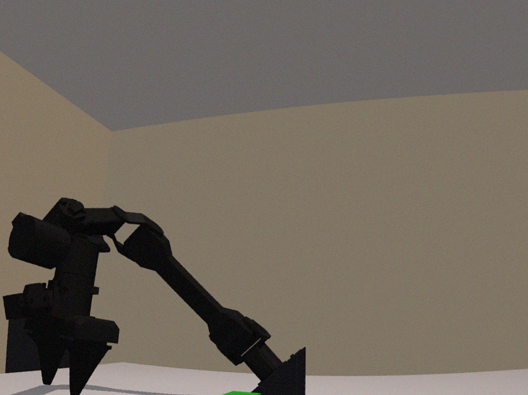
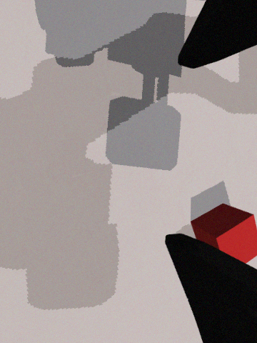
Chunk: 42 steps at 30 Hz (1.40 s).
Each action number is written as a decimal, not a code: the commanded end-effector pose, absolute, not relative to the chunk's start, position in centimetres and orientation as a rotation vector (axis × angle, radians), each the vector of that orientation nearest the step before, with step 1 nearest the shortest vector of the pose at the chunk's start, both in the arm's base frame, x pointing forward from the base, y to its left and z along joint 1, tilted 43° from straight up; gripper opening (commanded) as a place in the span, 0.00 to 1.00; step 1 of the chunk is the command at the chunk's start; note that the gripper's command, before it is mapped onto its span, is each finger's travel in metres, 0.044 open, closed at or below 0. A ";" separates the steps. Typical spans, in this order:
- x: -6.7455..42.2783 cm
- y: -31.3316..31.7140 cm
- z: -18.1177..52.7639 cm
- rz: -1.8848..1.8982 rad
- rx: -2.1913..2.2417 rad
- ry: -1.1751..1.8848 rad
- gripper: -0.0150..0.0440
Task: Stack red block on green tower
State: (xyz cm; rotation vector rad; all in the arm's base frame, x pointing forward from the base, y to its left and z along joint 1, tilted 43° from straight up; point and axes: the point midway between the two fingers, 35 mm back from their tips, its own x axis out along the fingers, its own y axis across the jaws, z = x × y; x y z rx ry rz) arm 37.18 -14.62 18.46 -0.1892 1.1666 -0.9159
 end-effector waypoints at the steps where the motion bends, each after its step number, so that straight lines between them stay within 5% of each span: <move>1: 36.7 -10.9 17.1 -0.805 -0.296 1.283 1.00; 10: 34.7 -4.6 15.2 -0.635 -0.518 1.460 1.00; 42: 34.8 -9.3 9.9 -0.637 -0.519 1.459 1.00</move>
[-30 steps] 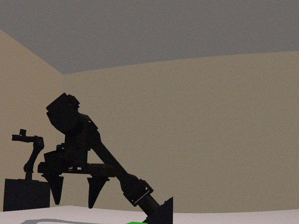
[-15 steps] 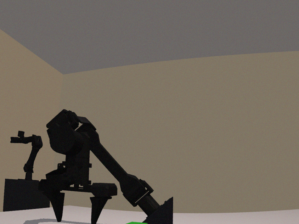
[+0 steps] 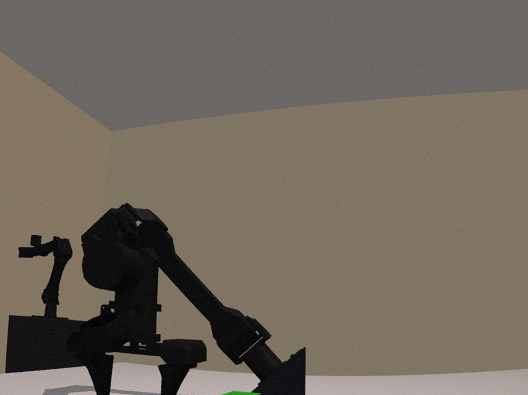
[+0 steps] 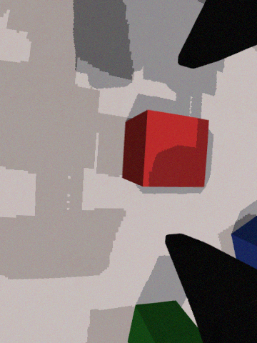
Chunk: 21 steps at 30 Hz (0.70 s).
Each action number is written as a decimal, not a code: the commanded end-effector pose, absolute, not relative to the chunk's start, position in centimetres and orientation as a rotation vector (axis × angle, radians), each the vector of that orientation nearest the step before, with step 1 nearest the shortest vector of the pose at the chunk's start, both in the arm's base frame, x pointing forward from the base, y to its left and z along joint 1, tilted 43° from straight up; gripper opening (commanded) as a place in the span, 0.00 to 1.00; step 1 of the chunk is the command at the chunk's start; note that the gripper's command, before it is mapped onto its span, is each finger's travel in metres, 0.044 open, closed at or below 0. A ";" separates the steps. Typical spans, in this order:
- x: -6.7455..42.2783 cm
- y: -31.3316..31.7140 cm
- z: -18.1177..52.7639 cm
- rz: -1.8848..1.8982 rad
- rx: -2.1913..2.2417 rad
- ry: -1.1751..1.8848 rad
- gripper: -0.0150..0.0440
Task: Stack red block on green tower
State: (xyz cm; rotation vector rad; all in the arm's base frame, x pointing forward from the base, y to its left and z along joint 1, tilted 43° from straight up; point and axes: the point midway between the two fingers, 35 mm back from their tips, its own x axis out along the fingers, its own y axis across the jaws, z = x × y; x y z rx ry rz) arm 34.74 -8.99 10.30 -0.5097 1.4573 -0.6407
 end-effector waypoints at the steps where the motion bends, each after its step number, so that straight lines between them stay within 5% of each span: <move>1: 34.8 -9.4 9.8 -0.637 -0.519 1.459 1.00; 21: 34.7 -11.2 7.8 -0.639 -0.521 1.458 1.00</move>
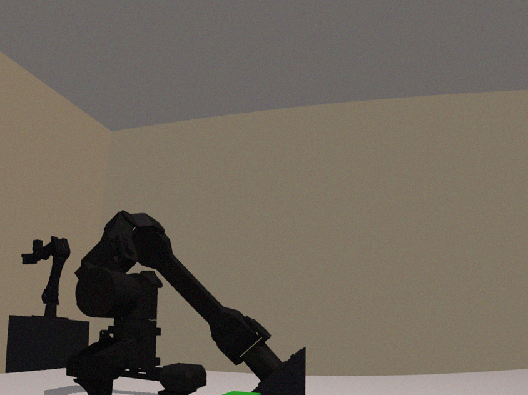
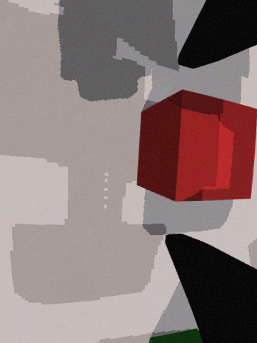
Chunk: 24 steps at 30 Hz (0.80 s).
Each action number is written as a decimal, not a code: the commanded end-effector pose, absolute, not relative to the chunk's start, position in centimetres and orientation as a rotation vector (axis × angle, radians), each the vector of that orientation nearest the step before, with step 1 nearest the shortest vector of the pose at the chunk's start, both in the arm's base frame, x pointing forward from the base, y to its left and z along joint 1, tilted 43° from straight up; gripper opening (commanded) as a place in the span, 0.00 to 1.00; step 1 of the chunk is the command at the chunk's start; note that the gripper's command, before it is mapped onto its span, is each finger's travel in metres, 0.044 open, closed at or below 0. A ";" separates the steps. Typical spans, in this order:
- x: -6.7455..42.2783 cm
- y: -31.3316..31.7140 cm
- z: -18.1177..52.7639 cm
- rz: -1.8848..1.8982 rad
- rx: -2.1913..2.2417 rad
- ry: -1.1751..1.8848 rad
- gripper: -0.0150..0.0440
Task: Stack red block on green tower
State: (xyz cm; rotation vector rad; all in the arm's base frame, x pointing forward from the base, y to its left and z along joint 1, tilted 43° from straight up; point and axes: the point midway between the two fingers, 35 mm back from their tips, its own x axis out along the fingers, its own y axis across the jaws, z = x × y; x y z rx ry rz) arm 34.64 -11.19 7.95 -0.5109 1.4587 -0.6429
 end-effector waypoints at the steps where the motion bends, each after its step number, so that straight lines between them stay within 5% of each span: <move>1: 34.7 -11.2 7.8 -0.639 -0.521 1.458 1.00; 9: 34.7 -11.2 7.9 -0.639 -0.521 1.458 1.00; 20: 34.7 -11.2 7.9 -0.639 -0.521 1.458 0.51; 24: 34.7 -11.2 7.9 -0.639 -0.521 1.458 0.47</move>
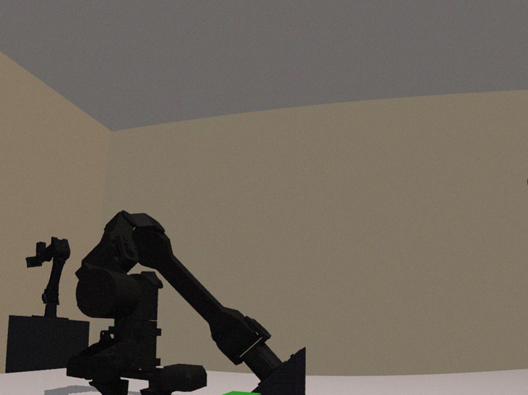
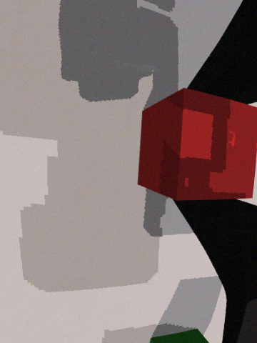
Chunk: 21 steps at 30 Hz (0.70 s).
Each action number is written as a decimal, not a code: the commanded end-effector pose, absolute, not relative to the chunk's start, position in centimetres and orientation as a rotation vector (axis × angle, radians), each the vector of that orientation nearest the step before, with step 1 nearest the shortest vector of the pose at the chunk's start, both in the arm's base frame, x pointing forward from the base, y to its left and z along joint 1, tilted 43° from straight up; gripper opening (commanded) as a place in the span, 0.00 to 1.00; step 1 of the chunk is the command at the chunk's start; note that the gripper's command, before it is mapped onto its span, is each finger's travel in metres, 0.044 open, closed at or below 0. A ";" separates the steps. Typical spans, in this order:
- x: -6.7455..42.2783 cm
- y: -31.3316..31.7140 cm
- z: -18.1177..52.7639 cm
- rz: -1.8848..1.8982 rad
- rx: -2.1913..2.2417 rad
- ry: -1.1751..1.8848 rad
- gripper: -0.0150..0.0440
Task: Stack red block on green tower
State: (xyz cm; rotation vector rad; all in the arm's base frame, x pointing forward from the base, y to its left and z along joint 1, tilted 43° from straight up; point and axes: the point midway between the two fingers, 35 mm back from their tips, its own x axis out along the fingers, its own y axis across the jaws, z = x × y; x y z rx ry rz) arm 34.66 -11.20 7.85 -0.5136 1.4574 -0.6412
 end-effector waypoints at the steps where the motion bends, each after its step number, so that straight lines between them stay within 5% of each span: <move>1: 34.7 -11.2 7.9 -0.639 -0.521 1.458 0.45; 7: 34.7 -10.2 8.9 -0.638 -0.520 1.459 0.25; 21: 34.7 -5.4 14.0 -0.636 -0.518 1.460 0.25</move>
